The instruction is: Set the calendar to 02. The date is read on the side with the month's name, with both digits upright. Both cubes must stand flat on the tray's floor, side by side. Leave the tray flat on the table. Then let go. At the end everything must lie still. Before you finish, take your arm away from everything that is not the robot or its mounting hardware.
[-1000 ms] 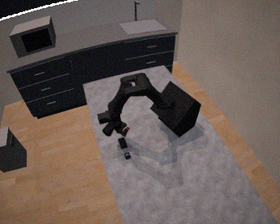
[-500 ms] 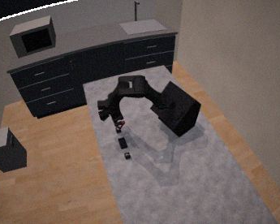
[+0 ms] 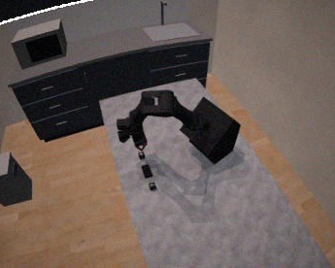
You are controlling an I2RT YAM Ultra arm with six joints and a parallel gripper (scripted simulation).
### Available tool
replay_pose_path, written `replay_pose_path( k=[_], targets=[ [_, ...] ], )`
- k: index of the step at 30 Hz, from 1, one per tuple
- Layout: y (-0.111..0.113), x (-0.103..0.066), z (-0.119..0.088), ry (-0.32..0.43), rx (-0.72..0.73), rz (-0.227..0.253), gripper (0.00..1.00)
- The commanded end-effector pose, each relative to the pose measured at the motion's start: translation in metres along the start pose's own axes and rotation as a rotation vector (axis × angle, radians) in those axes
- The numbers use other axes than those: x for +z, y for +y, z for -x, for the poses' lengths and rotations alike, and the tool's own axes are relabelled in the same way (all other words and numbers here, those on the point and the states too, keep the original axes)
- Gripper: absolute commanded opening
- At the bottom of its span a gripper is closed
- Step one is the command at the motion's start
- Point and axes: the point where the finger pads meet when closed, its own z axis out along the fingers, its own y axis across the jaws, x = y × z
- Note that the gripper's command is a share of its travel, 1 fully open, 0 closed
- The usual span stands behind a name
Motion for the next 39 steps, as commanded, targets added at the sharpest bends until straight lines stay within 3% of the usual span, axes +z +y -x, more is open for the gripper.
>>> replay_pose_path(
  k=[1,39],
  targets=[
    [-0.0008,-0.0020,0.0033,-0.013,-0.002,-0.002,0.47],
    [-0.0008,0.0049,0.0034,-0.013,-0.002,-0.001,0.47]
  ],
)
